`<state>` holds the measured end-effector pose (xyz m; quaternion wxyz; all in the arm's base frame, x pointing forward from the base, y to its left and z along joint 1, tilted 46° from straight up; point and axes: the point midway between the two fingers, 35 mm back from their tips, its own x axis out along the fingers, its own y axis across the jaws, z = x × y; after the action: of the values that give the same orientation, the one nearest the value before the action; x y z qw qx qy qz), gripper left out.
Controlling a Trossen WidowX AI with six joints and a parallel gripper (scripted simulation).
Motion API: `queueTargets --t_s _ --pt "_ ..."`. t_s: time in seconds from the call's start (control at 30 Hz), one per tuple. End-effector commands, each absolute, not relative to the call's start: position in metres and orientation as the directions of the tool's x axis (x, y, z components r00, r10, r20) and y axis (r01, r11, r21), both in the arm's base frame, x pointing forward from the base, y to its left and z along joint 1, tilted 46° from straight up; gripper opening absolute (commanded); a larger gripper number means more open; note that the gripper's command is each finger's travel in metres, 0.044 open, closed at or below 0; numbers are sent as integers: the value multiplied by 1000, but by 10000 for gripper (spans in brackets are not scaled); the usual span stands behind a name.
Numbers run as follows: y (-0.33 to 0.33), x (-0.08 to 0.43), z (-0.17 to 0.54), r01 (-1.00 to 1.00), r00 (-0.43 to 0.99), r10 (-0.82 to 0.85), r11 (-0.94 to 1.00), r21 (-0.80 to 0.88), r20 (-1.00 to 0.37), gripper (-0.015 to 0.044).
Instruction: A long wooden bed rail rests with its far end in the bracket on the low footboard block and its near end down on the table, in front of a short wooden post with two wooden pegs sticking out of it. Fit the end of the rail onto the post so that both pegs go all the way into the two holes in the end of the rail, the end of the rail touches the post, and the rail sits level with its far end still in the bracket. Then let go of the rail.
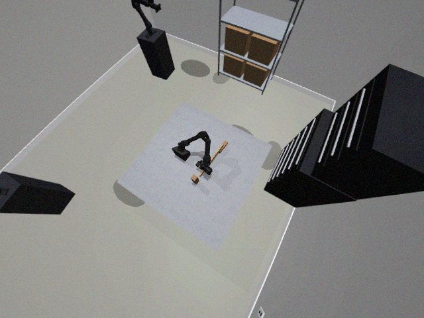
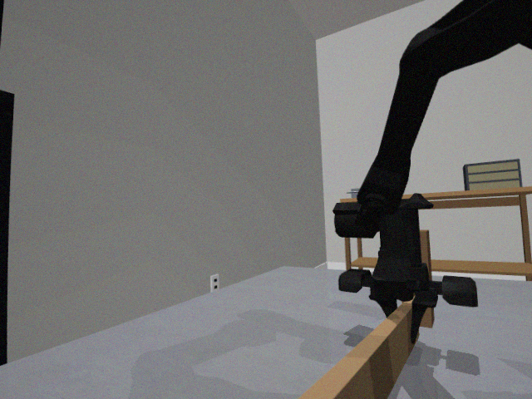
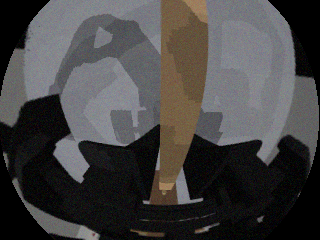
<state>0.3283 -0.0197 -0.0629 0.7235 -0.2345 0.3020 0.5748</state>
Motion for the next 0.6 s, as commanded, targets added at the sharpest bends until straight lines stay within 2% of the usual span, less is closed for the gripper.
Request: queueTargets --t_s 0.0,0.57 --pt "-19 329 -63 -973 159 693 232 8 -703 0" --pt "-21 328 -62 -973 159 693 232 8 -703 0"
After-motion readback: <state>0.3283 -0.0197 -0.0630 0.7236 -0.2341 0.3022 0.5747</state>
